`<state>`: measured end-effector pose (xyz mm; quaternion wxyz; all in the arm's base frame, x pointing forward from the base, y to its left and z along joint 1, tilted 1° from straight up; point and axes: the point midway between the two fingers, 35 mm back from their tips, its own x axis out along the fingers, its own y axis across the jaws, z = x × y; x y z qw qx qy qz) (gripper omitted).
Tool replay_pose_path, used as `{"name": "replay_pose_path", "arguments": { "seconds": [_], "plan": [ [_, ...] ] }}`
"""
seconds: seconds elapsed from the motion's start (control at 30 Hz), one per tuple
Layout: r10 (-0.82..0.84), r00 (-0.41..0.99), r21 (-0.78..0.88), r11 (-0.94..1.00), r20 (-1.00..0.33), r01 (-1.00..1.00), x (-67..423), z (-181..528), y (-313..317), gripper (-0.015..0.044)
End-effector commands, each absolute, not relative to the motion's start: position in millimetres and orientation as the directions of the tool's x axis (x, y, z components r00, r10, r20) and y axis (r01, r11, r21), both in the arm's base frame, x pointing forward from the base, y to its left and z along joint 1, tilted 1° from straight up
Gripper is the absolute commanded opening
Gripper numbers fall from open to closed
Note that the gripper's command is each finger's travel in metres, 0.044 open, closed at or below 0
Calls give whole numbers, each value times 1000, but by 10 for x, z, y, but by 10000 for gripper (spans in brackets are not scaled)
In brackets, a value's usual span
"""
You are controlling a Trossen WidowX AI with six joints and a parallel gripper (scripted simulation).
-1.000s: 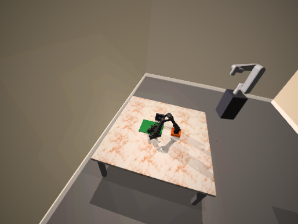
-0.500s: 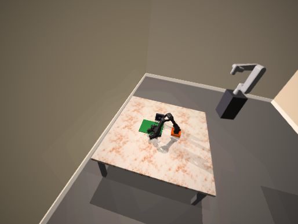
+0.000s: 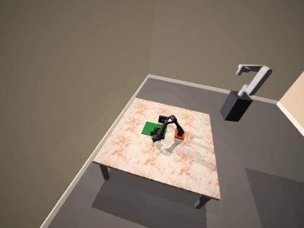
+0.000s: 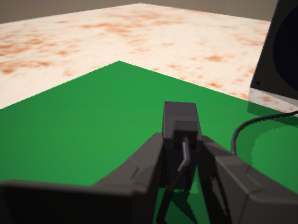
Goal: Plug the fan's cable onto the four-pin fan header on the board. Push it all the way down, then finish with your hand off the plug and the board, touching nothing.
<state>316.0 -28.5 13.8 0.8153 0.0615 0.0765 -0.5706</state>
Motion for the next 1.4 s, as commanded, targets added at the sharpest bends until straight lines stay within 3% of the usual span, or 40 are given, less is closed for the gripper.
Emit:
{"name": "replay_pose_path", "arguments": {
  "seconds": [0.0,0.13,1.37],
  "plan": [
    [-921,337,13,341,-195,940,3160,138,-285,53],
    [-921,337,13,341,-195,940,3160,138,-285,140],
    [-908,351,4,360,-227,933,3105,207,-39,140]
  ]
}}
